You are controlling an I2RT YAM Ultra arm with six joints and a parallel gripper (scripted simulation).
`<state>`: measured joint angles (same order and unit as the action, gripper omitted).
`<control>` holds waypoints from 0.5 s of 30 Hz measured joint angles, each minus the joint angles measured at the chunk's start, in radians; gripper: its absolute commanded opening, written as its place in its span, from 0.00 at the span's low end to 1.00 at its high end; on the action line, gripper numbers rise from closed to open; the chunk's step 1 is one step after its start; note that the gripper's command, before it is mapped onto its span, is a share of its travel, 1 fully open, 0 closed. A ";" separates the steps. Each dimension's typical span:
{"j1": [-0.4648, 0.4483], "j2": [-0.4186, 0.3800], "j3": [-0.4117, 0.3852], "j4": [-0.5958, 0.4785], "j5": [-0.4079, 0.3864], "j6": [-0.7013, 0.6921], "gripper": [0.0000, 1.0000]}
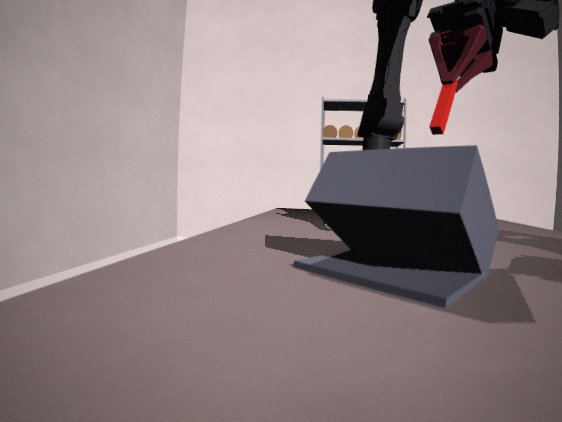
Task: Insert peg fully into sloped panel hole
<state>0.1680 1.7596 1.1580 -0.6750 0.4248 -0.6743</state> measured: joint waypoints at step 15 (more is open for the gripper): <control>-0.034 0.068 0.000 0.061 0.000 -0.038 0.00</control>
<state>0.1341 1.8275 1.1580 -0.6136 0.4252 -0.7120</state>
